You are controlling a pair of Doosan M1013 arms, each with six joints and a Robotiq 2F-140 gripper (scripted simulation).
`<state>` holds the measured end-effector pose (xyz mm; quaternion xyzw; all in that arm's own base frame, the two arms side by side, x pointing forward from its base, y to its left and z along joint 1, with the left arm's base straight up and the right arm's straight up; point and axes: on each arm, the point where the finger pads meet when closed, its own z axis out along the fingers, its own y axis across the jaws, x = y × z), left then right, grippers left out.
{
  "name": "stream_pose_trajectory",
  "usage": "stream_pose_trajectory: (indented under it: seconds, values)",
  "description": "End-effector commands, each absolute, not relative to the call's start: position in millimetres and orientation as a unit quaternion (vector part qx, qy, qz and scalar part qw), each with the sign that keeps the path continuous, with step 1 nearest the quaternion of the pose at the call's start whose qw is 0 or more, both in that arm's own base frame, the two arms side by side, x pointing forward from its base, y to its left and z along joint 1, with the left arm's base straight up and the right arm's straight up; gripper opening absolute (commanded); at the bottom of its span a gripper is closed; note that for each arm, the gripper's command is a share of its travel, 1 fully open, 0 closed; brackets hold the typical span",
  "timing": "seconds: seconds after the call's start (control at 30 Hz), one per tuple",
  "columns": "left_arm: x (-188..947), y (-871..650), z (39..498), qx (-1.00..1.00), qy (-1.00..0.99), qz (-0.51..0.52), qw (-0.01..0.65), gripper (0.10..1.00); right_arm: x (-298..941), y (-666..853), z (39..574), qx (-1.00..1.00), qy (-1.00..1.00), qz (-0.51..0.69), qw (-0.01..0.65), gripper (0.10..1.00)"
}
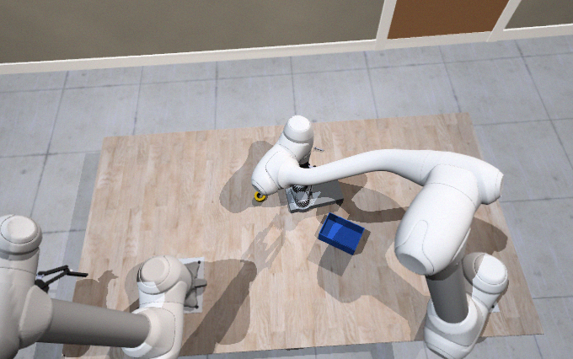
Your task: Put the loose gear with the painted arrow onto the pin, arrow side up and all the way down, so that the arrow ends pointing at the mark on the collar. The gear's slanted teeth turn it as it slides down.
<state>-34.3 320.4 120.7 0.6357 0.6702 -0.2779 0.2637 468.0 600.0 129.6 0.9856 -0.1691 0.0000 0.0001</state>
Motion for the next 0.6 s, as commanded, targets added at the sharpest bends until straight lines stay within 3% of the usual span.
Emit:
stream_pose_trajectory:
  seconds: [0.0, 0.57]
  values:
    - [-34.4, 320.6, 121.0, 0.636, 0.670, -0.278, 0.263, 1.000, 468.3, 600.4, 129.3, 0.986, -0.169, 0.000, -0.001, 0.099]
    - [-34.4, 320.6, 121.0, 0.636, 0.670, -0.278, 0.263, 1.000, 468.3, 600.4, 122.4, 0.986, -0.169, 0.000, -0.001, 0.099]
